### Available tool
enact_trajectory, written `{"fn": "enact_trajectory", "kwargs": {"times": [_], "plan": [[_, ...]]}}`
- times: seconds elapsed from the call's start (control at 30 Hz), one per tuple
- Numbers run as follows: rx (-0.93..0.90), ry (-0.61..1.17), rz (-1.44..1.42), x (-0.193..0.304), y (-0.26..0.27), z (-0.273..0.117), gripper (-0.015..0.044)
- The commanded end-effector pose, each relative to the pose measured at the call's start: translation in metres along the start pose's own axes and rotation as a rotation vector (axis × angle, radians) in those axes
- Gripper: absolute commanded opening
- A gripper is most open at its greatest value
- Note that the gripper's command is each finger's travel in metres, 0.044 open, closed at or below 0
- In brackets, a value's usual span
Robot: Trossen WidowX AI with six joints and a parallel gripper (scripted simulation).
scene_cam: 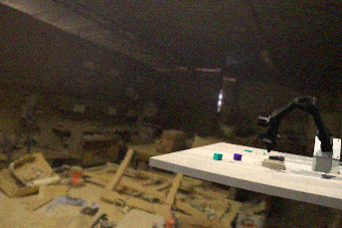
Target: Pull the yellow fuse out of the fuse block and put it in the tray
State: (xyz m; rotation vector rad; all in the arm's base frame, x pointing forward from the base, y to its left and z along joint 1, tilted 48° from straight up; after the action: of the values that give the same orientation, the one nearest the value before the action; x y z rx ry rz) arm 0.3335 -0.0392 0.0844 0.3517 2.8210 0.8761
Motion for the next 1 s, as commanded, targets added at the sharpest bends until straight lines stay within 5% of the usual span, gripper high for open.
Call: {"fn": "enact_trajectory", "kwargs": {"times": [0.0, 0.97], "plan": [[-0.159, 0.116, 0.254, 0.025, -0.047, -0.005, 0.0074], [-0.197, 0.132, 0.303, 0.029, -0.051, 0.007, 0.0074]]}}
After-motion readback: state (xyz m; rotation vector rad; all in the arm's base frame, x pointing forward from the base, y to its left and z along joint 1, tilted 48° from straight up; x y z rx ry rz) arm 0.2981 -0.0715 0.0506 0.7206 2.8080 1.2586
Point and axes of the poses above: the point midway between the two fingers, 35 mm back from their tips, its own z axis out along the fingers, its own y axis across the jaws, x = y × z, the point moved 8 cm from there along -z, back along the fingers, and after that the axes turned 9 degrees about -z, right-handed, at the moved point
